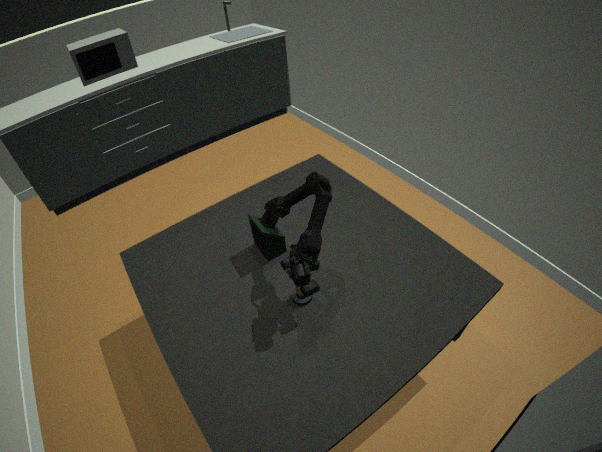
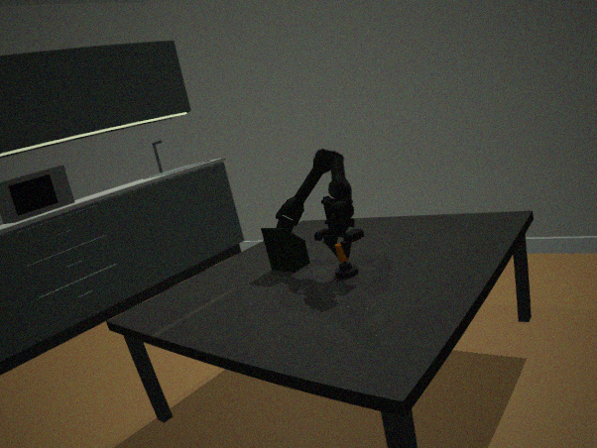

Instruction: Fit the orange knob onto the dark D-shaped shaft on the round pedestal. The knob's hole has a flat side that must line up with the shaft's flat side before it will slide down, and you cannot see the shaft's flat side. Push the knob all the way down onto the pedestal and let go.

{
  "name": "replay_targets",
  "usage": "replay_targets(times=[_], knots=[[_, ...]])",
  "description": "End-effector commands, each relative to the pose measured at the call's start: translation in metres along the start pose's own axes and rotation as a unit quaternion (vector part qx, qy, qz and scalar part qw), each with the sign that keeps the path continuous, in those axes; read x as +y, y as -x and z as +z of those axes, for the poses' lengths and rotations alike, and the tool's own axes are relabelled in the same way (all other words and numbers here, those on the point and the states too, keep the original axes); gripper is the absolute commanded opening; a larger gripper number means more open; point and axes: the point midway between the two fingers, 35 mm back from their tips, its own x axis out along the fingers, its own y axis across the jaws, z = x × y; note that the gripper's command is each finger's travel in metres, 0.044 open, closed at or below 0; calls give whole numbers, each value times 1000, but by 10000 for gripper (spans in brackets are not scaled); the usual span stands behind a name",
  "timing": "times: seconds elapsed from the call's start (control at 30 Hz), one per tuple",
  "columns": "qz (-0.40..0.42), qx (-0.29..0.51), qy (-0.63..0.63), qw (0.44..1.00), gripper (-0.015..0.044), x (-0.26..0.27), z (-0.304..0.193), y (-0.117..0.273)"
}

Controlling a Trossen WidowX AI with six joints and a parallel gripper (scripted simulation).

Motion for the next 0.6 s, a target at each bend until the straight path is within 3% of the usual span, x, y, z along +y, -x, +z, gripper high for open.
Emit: replay_targets(times=[0.0,0.57], knots=[[-1,0,8,1000,0,-1,0,0],[-1,0,-24,1000,0,0,1,-12]])
